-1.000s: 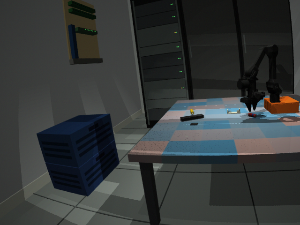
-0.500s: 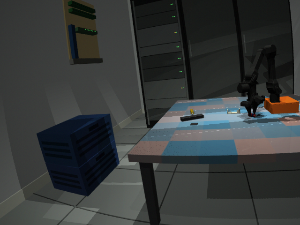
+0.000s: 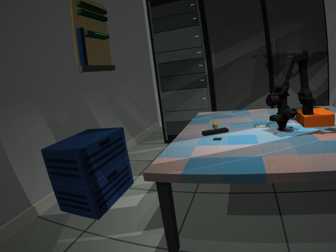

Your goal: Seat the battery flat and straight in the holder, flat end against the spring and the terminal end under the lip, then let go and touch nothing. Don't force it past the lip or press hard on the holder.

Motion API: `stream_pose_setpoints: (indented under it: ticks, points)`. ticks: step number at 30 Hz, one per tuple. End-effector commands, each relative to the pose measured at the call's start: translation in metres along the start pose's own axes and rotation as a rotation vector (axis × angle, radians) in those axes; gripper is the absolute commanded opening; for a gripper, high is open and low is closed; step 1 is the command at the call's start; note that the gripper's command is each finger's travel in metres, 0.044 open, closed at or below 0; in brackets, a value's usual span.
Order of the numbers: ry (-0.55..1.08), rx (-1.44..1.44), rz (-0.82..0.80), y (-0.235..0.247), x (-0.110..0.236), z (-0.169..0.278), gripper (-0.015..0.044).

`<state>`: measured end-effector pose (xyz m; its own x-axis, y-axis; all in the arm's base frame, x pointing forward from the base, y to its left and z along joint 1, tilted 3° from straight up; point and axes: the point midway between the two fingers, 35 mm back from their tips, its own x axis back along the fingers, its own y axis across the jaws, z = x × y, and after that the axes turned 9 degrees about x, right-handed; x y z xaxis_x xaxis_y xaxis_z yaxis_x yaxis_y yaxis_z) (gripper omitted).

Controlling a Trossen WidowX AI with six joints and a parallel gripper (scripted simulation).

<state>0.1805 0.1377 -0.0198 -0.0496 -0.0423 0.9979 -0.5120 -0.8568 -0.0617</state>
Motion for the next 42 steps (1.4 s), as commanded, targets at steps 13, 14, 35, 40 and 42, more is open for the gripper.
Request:
stream_pose_setpoints:
  ticks: [13,14,35,40,42]
  points:
    - [0.004,0.004,0.000,0.000,0.050,0.000,0.0066]
    - [0.004,0.004,0.000,0.000,0.050,0.000,0.0066]
    - [0.006,-1.191,0.013,-0.001,0.066,0.087,0.0066]
    - [0.010,-1.490,0.014,0.002,0.070,0.107,0.0066]
    - [0.012,-1.610,0.017,0.003,0.071,0.115,0.0066]
